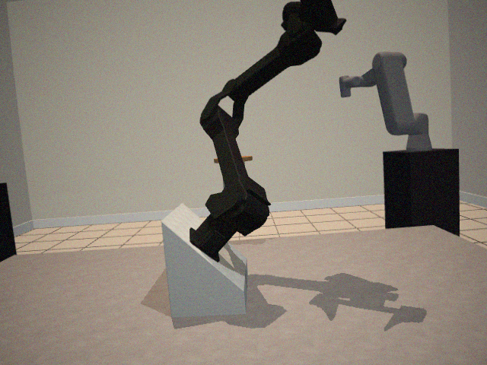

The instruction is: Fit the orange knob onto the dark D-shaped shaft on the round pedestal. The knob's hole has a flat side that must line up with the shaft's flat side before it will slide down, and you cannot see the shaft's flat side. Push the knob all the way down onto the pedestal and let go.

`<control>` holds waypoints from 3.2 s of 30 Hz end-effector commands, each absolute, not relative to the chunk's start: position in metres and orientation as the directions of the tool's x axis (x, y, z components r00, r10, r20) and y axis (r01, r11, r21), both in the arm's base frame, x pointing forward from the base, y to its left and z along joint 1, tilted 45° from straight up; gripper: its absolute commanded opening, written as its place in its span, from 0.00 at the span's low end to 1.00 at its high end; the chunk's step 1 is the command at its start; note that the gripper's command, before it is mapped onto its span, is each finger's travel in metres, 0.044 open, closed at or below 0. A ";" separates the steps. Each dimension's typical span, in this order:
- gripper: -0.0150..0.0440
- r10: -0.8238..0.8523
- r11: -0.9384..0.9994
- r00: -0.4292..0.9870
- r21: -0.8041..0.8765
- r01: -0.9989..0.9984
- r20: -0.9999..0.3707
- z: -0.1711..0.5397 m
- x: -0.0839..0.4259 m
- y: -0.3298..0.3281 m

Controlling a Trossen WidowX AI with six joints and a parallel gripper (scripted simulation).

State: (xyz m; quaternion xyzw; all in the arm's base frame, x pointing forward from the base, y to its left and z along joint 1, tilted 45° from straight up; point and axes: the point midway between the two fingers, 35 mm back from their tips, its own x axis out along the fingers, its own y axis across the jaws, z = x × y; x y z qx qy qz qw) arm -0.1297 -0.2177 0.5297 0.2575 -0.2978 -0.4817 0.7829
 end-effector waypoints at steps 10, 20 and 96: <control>1.00 -0.772 0.626 0.406 0.474 0.619 0.489 0.598 -0.012 -0.138; 1.00 -0.553 0.829 0.653 0.265 0.492 0.518 0.589 0.143 -0.077; 1.00 0.684 -0.326 0.180 -0.075 0.942 -0.707 0.035 0.300 0.021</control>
